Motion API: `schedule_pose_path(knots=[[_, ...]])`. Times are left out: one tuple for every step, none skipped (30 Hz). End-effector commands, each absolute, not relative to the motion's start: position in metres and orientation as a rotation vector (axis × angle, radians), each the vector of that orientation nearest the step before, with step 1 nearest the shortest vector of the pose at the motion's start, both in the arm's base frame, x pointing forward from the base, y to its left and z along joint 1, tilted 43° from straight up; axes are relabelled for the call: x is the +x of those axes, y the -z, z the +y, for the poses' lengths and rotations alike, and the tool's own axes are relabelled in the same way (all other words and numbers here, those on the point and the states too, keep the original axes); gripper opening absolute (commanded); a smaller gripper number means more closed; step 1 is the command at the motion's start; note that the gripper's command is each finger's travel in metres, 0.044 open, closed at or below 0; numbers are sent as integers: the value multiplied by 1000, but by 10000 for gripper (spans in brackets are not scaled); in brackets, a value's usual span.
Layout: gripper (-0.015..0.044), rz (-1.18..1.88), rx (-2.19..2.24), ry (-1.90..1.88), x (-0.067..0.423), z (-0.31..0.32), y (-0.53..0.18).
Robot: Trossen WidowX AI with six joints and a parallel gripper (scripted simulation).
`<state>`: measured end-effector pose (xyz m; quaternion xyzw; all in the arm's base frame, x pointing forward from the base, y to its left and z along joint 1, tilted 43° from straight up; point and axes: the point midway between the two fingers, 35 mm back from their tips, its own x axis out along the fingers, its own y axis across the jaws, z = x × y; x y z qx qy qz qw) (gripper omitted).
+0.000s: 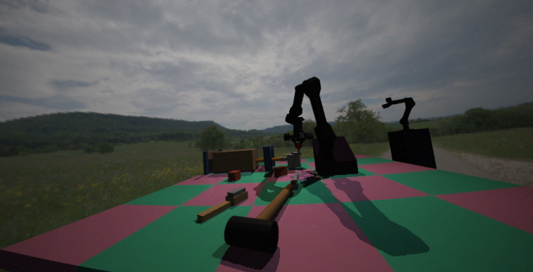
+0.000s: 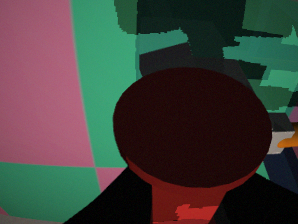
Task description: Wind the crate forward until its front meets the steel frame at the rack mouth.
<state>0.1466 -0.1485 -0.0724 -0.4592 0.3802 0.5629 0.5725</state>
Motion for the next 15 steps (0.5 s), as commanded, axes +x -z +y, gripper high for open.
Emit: schedule_pose_path(knots=[[0,929,-1063,-1341,133,-152,79],[0,929,-1063,-1341,132,-153,80],[0,929,-1063,-1341,131,-153,80],[0,930,-1063,-1341,130,-154,81],[0,930,-1063,-1341,129,-154,81],[0,930,-1063,-1341,128,-155,82],[0,930,-1064,-1341,127,-155,82],[0,930,-1064,-1341,126,-156,82],[0,930,-1064,-1341,126,-156,83],[0,930,-1064,-1341,124,-157,83],[0,930,-1064,-1341,124,-157,84],[0,931,-1064,-1341,123,-158,84],[0,931,-1064,-1341,122,-158,85],[0,931,-1064,-1341,121,-159,85],[0,931,-1064,-1341,120,-160,86]])
